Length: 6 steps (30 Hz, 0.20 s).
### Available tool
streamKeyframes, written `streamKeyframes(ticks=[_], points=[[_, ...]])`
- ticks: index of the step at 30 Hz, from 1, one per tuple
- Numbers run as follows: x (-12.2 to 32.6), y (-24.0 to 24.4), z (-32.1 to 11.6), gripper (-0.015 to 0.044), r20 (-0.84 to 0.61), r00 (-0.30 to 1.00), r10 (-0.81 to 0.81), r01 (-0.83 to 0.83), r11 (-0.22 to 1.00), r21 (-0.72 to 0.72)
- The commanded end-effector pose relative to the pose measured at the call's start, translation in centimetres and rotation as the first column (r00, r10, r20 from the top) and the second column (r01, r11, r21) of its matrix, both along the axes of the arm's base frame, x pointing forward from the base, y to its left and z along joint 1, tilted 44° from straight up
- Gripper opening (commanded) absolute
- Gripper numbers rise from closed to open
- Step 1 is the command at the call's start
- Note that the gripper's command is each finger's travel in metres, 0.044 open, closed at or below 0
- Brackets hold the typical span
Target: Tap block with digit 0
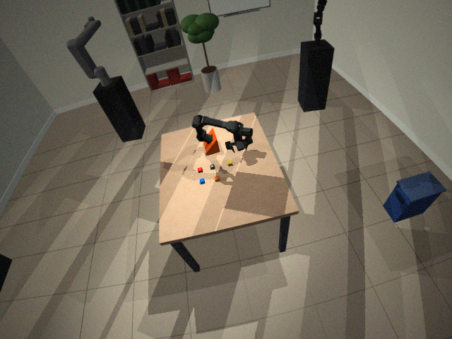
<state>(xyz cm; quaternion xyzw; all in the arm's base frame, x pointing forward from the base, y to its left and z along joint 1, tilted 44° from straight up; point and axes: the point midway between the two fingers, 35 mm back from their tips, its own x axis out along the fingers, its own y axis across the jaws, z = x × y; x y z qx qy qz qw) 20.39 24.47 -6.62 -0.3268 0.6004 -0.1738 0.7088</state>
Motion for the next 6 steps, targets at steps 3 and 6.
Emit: streamKeyframes(ticks=[3,6], points=[[-0.48,0.26,-0.29,0.0400,0.014,0.999,-0.034,0.034,0.999,-0.002],[-0.48,0.26,-0.29,0.0400,0.014,0.999,-0.034,0.034,0.999,-0.002]])
